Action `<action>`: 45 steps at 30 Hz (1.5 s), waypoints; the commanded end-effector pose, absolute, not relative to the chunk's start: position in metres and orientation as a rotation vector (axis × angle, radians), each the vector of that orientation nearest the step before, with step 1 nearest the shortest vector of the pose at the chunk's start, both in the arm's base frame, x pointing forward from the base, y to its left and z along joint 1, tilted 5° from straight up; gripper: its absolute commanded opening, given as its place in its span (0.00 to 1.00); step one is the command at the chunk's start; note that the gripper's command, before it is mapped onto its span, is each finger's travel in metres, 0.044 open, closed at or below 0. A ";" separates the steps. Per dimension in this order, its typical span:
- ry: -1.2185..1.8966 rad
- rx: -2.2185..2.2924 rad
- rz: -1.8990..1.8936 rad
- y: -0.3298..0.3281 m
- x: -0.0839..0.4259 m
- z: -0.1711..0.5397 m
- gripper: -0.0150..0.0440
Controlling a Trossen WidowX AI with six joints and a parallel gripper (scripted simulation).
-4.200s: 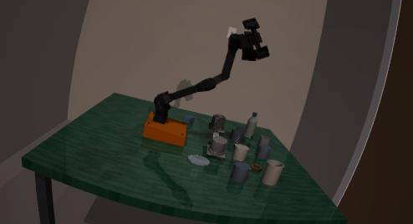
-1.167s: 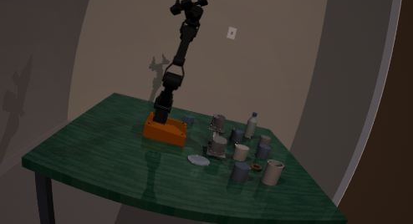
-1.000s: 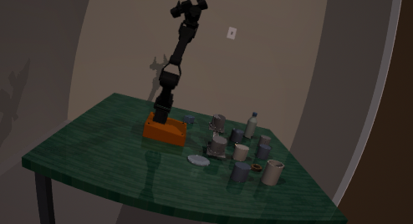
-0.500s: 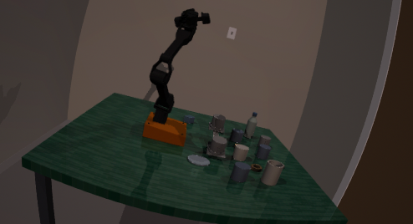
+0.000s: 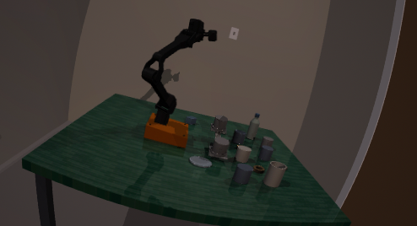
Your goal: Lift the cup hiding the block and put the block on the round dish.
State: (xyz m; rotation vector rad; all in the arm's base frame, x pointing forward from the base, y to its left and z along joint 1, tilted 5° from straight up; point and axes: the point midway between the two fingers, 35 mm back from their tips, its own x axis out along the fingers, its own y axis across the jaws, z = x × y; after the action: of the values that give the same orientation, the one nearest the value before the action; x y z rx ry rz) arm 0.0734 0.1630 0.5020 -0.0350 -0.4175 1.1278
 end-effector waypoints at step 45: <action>0.632 0.002 -0.031 0.012 0.183 0.228 1.00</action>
State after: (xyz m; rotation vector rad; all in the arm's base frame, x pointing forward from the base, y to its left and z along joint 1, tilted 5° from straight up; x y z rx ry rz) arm 0.1871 0.0236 0.2408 -0.0109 0.5896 0.0356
